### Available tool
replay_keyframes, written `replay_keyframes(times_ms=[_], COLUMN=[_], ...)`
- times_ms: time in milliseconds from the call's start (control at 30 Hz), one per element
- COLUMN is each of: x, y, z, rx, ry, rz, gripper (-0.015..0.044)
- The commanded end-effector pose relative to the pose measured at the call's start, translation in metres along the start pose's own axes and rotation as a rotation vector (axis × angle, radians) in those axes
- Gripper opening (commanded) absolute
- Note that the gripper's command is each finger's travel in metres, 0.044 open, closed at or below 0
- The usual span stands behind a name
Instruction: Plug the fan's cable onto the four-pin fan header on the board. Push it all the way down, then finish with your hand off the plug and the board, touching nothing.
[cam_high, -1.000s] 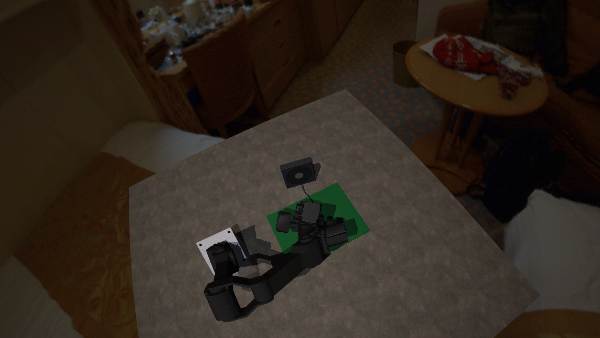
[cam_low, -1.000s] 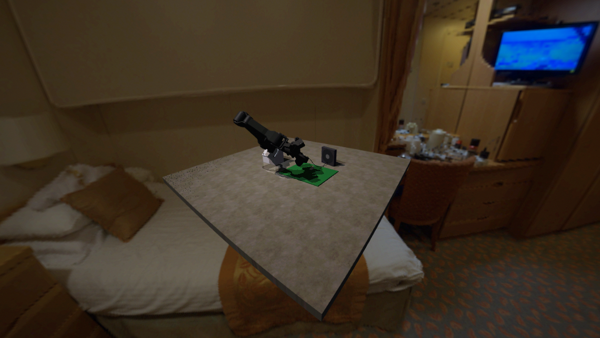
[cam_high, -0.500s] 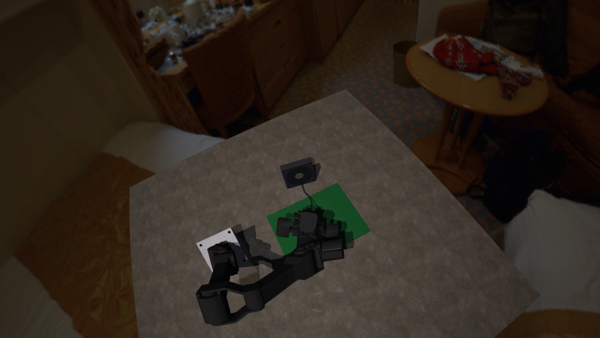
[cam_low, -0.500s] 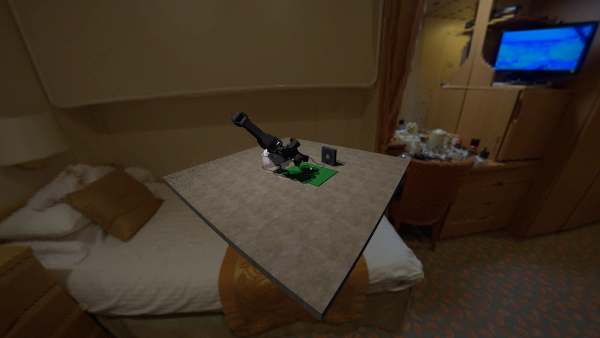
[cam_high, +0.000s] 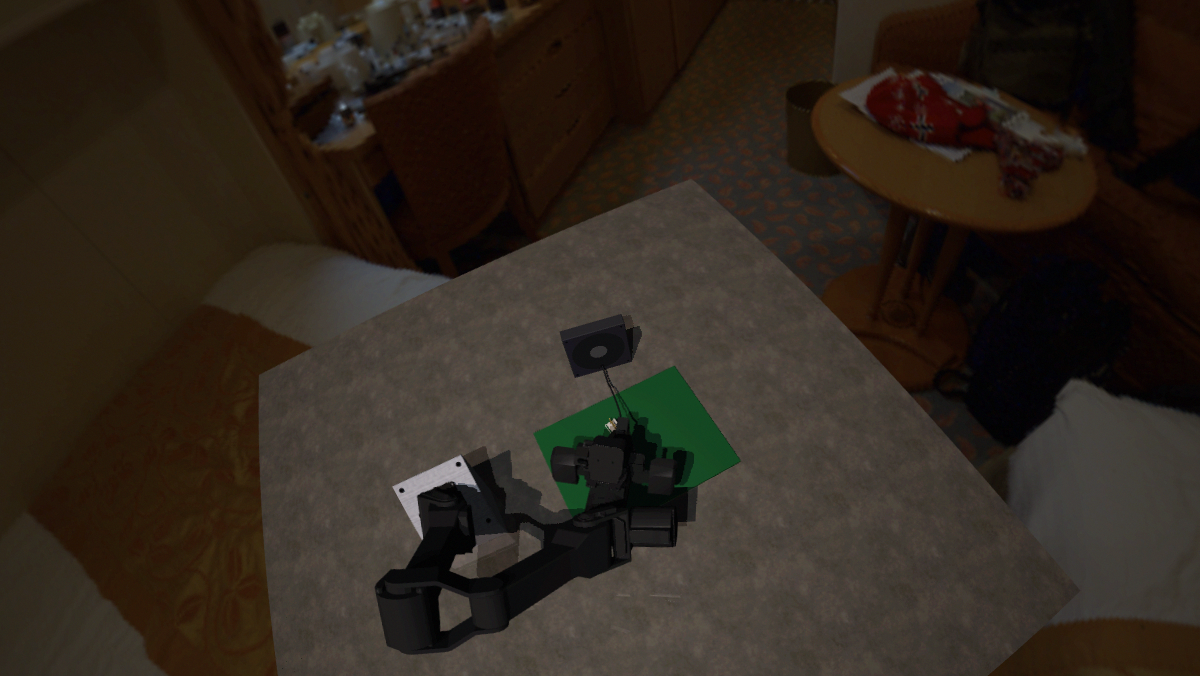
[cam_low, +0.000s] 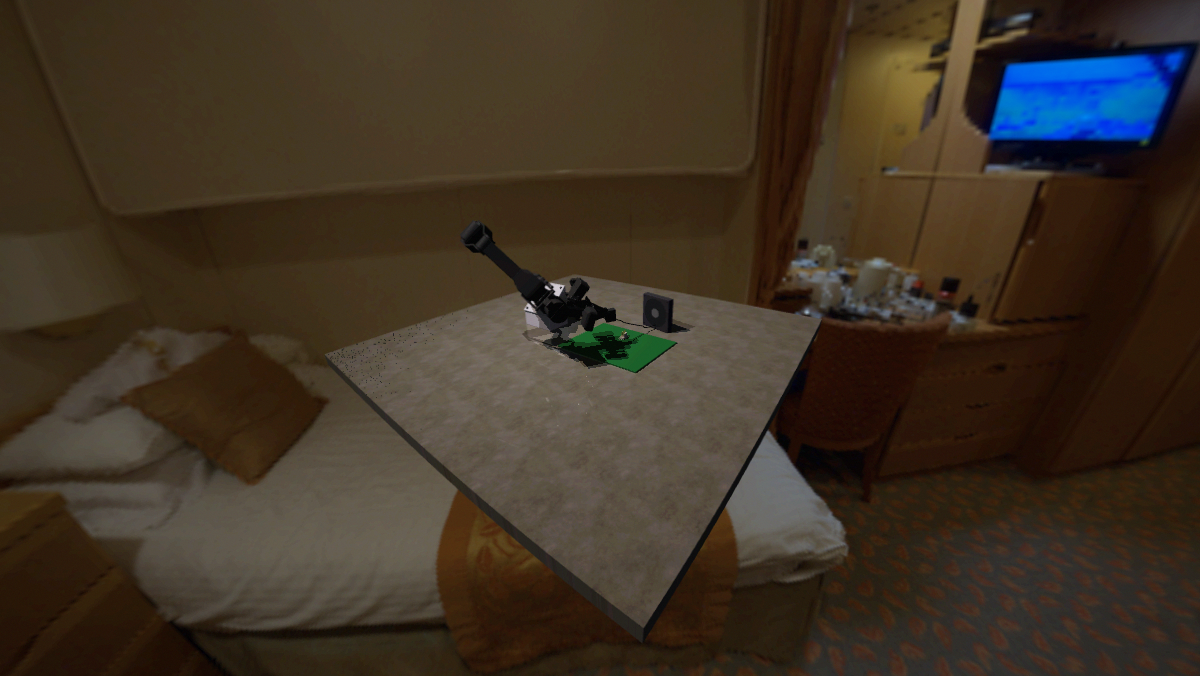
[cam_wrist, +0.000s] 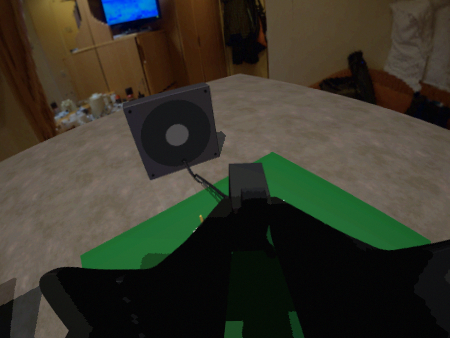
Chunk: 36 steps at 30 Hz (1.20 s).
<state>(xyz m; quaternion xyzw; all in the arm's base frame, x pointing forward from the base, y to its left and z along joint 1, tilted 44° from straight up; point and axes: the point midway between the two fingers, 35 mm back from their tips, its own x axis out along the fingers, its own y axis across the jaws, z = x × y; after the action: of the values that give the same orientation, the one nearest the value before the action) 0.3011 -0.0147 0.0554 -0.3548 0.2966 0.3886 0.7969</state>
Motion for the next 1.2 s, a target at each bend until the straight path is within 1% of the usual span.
replay_keyframes(times_ms=[0,233,1167], x=[-0.0054,-0.0121,-0.0121], y=[-0.0016,-0.0027,-0.0007], z=[0.0017,0.0034,0.0103], rx=[-0.038,-0.086,-0.073], ry=[-0.047,-0.101,-0.087], rz=[-0.034,-0.078,-0.063], gripper=[0.0000,0.0000,0.0000])
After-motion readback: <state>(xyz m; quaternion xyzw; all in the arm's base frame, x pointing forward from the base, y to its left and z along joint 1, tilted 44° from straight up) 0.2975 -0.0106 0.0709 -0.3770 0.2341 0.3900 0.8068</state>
